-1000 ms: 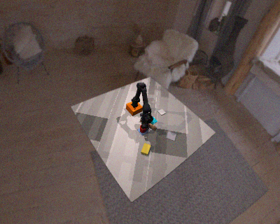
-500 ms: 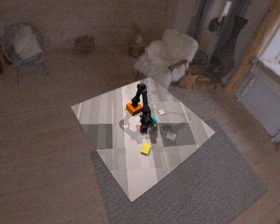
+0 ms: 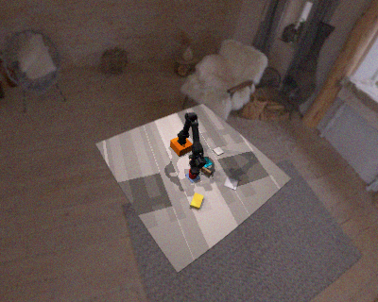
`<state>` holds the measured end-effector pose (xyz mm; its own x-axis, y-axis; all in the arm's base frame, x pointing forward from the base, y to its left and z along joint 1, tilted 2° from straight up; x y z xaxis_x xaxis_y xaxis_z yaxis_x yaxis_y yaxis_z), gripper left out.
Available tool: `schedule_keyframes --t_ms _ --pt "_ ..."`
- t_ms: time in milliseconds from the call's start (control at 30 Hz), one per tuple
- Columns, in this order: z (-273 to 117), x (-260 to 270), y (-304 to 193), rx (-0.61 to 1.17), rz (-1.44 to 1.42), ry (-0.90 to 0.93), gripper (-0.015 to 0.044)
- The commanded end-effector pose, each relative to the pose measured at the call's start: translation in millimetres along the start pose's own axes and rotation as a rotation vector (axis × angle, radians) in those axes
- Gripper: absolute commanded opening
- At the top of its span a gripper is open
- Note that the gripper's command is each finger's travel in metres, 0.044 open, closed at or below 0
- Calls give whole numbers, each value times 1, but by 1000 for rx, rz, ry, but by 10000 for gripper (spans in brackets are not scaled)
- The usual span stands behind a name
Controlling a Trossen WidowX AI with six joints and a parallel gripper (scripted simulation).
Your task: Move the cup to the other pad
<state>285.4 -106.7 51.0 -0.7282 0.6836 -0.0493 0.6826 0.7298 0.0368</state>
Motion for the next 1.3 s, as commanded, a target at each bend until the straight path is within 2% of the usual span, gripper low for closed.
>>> schedule_keyframes --t_ms 0,200,733,1267 --pt "0 0 0 1 0 1 0" --pt "-10 -1 1 1 0 1 0" --pt "-74 -1 2 3 -3 0 0" --pt "-74 -1 2 0 -1 0 0"
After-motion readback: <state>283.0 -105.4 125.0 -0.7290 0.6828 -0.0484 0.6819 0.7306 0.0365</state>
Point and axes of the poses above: the point midway between the two fingers, 35 mm back from their tips, its own z axis out along the fingers, its own x axis across the jaws, y = z × x, the point moved 4 cm from there along -z, back along the fingers, and after that the axes turned 11 degrees about z, right-handed, at the moved point
